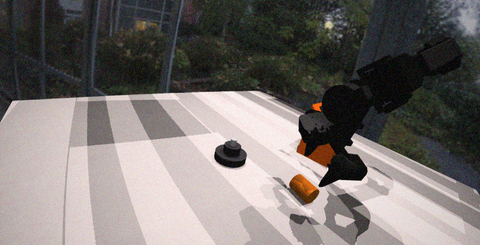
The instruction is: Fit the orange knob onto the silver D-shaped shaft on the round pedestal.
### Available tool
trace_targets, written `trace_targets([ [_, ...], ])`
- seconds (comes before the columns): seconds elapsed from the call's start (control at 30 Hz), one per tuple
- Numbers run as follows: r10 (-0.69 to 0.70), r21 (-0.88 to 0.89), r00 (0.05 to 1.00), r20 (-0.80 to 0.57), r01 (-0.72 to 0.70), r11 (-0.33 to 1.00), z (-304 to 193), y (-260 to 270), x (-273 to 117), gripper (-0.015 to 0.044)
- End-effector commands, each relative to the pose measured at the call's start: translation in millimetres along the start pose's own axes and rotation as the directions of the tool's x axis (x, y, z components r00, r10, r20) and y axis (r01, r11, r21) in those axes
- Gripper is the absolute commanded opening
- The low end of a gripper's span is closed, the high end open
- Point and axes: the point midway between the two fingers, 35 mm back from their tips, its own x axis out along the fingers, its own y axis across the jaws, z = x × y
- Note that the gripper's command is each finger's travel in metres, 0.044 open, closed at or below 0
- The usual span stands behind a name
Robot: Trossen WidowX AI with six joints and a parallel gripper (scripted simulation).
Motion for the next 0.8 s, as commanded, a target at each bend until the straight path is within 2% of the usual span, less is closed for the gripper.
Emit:
trace_targets([
  [0.0, -0.087, 0.721, 0.995, 0.050, 0.024, 0.693, 0.5, 4.8, -6.5, 0.0440],
  [0.27, -0.123, 0.942, 0.990, 0.067, -0.022, 0.335, -0.3, 6.3, -8.4, 0.0440],
  [0.77, -0.124, 0.945, 0.990, 0.067, -0.024, 0.327, -0.4, 6.4, -8.4, 0.0440],
])
